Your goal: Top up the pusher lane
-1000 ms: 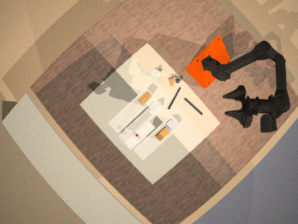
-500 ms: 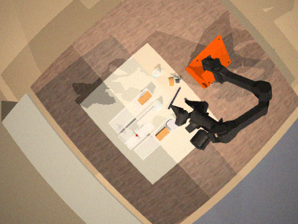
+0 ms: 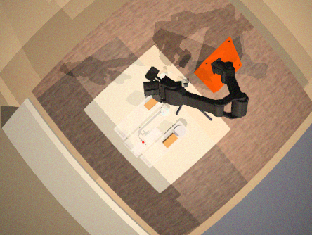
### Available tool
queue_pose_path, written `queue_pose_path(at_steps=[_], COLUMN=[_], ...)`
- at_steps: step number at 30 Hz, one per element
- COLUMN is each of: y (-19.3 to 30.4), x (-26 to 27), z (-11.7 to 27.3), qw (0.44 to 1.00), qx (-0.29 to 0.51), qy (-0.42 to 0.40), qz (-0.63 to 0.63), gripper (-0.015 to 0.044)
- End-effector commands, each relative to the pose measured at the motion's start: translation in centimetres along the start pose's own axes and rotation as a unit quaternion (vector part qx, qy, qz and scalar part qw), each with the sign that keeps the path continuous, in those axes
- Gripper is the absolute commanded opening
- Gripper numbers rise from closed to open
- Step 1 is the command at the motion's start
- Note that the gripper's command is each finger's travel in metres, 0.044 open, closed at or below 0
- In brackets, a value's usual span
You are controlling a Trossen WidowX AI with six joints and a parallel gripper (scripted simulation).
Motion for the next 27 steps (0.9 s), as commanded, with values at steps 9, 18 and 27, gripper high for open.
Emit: queue_pose_path(at_steps=[9, 18, 27], y=[4.0, 3.4, 3.1], x=[-1.6, -1.0, -0.6], z=[-6.2, -9.4, -11.1], qw=[0.984, 0.984, 0.984], qx=[-0.068, -0.068, -0.068], qy=[-0.119, -0.12, -0.12], qz=[-0.115, -0.114, -0.114], gripper=[0.044, 0.044, 0.044])
Point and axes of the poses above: the point midway between the two fingers, 35 mm back from their tips, its own z axis back along the fingers, its own x axis across the jaws, y = z × x, the point moved 2 cm from there along z, back along the fingers, and after that the axes turned 3 degrees about z, right-handed, at the moved point
